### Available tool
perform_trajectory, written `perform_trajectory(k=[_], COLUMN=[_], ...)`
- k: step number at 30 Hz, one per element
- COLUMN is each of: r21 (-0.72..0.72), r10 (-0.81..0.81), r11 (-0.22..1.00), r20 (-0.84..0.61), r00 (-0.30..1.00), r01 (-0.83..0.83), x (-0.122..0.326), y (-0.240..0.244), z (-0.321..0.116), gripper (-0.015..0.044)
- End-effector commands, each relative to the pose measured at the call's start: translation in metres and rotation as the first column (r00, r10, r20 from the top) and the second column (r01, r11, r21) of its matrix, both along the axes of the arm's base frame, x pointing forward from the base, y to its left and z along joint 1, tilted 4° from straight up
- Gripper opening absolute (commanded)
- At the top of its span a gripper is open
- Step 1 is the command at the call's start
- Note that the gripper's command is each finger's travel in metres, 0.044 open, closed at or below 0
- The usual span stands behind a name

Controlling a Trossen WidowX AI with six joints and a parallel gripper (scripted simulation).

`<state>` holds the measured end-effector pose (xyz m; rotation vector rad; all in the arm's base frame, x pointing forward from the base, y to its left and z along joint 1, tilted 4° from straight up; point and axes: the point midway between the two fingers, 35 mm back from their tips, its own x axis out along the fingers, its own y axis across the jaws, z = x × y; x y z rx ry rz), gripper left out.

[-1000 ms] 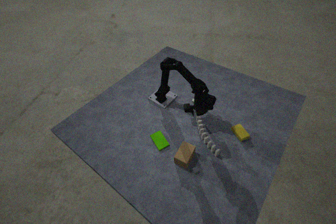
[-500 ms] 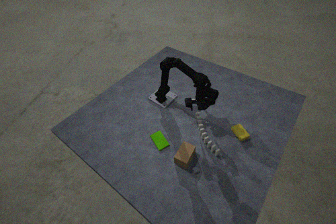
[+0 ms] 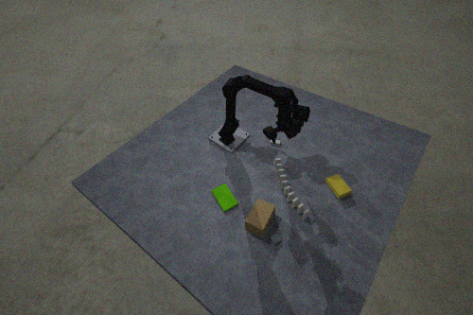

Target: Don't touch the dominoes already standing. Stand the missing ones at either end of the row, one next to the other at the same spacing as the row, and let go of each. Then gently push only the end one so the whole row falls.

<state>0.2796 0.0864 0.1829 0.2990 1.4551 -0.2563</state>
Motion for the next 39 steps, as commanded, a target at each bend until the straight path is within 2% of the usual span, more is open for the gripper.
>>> perform_trajectory(k=[1, 4, 7, 15, 24, 39], r21=[-0.03, -0.053, -0.063, -0.063, -0.063, -0.064], r10=[0.332, 0.585, 0.689, 0.689, 0.689, 0.689], r11=[0.943, 0.81, 0.722, 0.722, 0.722, 0.722], r20=[-0.007, -0.016, -0.022, -0.021, -0.022, -0.021], r00=[0.943, 0.811, 0.725, 0.725, 0.725, 0.725], r01=[-0.332, -0.585, -0.689, -0.689, -0.689, -0.689], x=[-0.027, -0.054, -0.068, -0.066, -0.06, -0.057], y=[0.04, 0.067, 0.079, 0.08, 0.081, 0.082], z=[-0.026, -0.048, -0.059, -0.06, -0.122, -0.138], gripper=[0.044, 0.044, 0.044, 0.044, 0.044, 0.044])
